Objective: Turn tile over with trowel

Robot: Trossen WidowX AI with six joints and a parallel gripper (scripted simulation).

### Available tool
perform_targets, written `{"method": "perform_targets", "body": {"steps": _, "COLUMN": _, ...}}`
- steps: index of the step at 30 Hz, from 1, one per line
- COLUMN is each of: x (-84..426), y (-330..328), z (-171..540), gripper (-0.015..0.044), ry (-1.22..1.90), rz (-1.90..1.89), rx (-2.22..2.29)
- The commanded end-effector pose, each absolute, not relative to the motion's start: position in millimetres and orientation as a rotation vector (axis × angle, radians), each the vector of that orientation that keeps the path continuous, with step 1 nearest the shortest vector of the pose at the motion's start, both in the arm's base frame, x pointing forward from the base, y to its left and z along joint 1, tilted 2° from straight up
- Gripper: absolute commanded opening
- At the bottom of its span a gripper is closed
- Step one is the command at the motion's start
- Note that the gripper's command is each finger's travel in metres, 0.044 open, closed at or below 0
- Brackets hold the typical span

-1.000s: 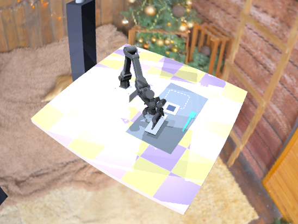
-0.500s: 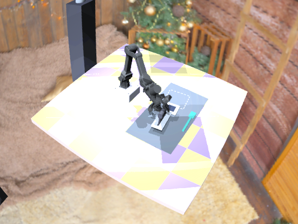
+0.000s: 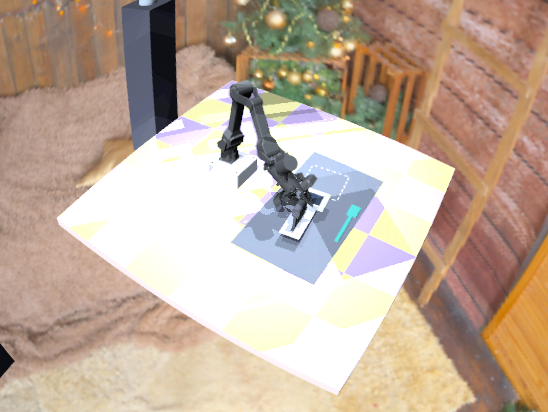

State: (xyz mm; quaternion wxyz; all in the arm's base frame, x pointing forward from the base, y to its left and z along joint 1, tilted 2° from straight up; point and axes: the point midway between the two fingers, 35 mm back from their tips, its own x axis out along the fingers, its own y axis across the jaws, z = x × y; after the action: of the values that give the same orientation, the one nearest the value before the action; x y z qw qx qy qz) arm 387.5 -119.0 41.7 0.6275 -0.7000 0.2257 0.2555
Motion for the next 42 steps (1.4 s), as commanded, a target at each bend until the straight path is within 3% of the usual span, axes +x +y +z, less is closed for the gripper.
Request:
{"method": "perform_targets", "body": {"steps": 1, "x": 389, "y": -120, "z": 37, "gripper": 0.0, "ry": 0.518, "rz": 0.577, "rx": -1.608}}
{"method": "perform_targets", "body": {"steps": 42, "x": 388, "y": -84, "z": 11, "gripper": 0.0, "ry": 0.518, "rz": 0.579, "rx": -1.605}}
